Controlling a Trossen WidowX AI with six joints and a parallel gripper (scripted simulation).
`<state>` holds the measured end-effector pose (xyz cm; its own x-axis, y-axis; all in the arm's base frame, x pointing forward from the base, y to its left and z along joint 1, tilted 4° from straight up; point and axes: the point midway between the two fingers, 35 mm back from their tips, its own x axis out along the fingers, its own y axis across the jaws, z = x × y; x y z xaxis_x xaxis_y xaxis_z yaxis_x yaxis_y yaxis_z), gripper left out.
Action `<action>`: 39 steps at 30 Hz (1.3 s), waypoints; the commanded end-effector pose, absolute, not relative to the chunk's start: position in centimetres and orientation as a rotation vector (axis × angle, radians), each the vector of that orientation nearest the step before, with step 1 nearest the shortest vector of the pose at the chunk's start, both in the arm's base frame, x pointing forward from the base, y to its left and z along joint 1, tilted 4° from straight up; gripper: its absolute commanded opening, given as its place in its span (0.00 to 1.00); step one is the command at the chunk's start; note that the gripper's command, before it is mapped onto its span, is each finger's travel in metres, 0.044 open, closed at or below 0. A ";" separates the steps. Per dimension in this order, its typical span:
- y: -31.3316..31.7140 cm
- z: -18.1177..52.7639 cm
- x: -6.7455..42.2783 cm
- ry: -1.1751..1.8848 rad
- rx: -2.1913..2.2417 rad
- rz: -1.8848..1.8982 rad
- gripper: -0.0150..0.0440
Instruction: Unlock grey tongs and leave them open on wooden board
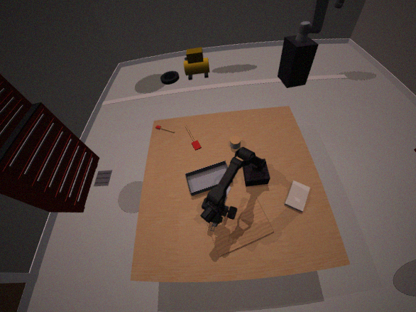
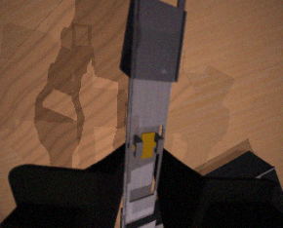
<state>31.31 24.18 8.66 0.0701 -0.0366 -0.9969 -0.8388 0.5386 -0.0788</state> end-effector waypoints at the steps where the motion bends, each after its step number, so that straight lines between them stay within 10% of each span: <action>1: 26.3 8.5 30.0 1.400 -0.770 0.666 0.00; 39: 34.1 7.6 24.6 1.249 -0.540 0.552 0.00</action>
<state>24.58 33.86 7.49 0.1806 0.0630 -0.9815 -0.6450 0.7610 -0.0699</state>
